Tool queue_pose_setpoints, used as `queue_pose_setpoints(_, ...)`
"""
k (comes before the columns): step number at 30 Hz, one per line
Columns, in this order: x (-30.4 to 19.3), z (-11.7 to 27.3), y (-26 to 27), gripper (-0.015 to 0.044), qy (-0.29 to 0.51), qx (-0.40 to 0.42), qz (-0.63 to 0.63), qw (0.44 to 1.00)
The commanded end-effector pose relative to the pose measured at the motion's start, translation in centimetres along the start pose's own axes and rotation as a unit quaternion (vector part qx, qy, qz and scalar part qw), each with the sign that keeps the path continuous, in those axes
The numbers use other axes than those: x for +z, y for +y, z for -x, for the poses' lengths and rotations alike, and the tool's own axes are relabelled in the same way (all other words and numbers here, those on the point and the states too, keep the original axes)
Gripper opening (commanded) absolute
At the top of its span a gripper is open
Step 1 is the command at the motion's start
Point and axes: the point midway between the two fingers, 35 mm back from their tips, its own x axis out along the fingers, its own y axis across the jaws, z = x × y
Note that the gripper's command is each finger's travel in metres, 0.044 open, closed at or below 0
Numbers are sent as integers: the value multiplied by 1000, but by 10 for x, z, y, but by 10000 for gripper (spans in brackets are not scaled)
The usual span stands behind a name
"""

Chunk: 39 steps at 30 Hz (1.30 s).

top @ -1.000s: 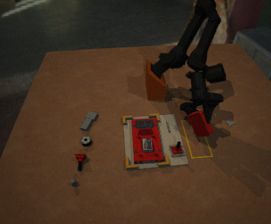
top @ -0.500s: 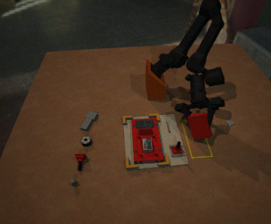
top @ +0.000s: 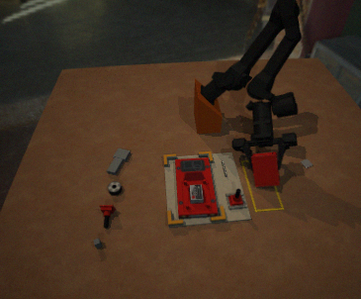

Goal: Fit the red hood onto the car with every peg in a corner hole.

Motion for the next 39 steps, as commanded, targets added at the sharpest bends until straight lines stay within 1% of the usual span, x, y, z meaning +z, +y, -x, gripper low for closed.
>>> queue_pose_setpoints(1,0,0,0,105,0,0,1,1000)
queue_pose_setpoints(14,0,0,0,440,0,0,1,1000)
queue_pose_setpoints(23,-3,7,-7,440,0,0,20,1000)
queue_pose_setpoints(39,-19,58,-29,440,-1,0,110,994)
